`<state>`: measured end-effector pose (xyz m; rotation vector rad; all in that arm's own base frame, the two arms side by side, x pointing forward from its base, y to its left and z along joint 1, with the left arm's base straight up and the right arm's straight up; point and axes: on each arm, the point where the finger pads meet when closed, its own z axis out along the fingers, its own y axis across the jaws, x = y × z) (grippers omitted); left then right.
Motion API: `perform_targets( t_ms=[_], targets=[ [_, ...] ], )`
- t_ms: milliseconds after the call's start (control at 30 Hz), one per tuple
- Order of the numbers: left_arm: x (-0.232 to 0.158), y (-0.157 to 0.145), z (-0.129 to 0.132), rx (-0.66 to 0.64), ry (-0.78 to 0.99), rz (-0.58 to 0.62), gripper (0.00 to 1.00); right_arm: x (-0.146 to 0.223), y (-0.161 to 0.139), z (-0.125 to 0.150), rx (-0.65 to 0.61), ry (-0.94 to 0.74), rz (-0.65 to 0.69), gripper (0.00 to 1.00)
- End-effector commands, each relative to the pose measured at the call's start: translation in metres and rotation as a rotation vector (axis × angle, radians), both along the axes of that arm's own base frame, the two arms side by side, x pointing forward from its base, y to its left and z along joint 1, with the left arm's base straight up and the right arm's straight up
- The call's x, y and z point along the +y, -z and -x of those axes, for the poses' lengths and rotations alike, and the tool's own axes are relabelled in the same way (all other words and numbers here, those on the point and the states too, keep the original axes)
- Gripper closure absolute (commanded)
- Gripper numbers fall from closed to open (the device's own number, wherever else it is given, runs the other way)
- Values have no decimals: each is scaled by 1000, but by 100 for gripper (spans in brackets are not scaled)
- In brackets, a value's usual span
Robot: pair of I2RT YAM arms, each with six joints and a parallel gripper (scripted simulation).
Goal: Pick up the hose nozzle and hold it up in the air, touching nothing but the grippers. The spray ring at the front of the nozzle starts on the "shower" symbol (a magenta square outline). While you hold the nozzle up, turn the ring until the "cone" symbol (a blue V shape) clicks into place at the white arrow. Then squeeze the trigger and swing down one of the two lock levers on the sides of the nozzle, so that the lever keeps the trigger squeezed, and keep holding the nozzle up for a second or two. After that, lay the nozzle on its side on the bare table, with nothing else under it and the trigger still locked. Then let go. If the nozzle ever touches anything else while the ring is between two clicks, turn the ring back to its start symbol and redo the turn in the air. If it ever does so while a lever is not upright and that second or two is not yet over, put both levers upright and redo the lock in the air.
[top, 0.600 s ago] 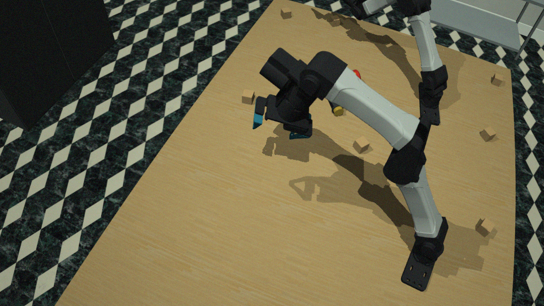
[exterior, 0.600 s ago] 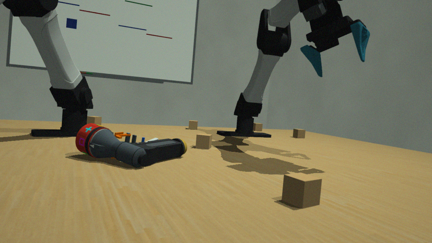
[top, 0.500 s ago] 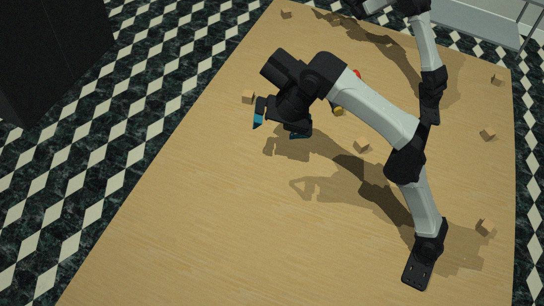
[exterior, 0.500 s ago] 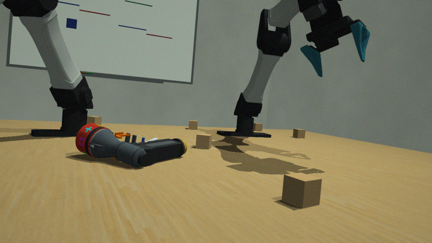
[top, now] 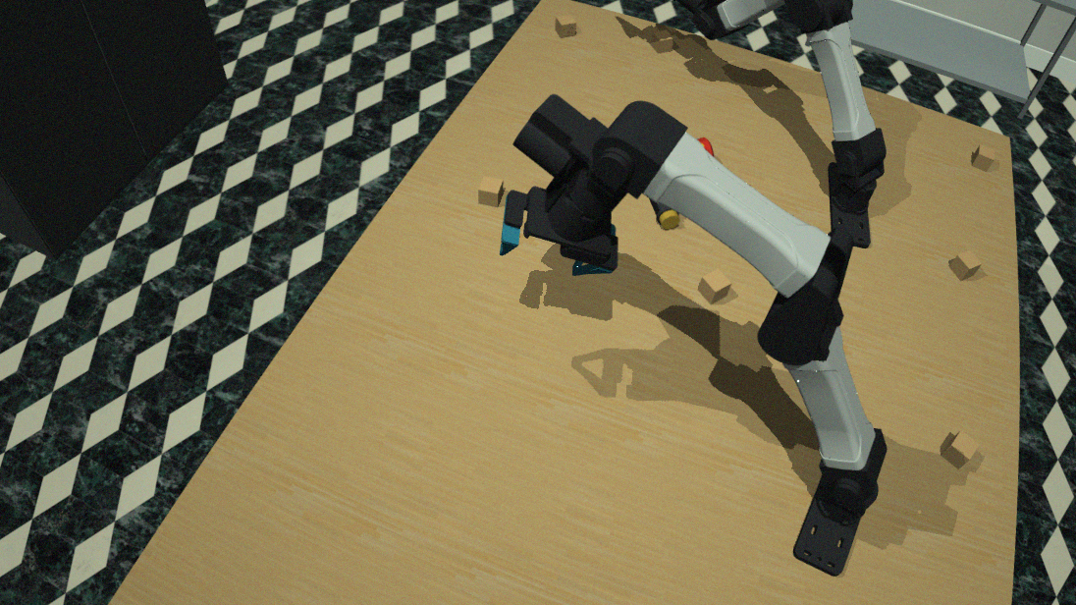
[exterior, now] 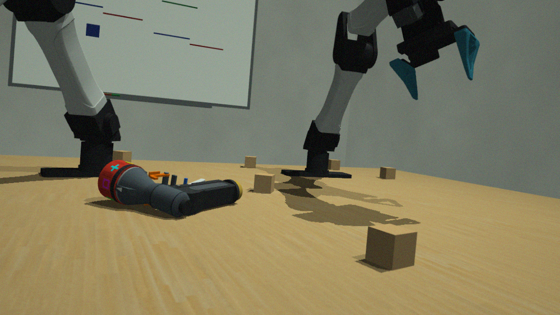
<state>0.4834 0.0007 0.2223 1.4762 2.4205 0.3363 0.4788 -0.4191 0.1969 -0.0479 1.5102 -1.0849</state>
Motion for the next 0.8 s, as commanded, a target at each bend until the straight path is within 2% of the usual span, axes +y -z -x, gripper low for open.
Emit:
perform_targets(
  t_ms=[0, 533, 567, 767],
  targets=[
    [0, -5, 0, -14, 0, 0, 0, 0, -8, 0, -13, 0, 12, 63],
    [0, -5, 0, -14, 0, 0, 0, 0, -8, 0, -13, 0, 12, 63],
    [0, -5, 0, -14, 0, 0, 22, 0, -8, 0, -13, 0, 12, 63],
    [0, -5, 0, -14, 0, 0, 22, 0, -8, 0, -13, 0, 12, 63]
  ],
)
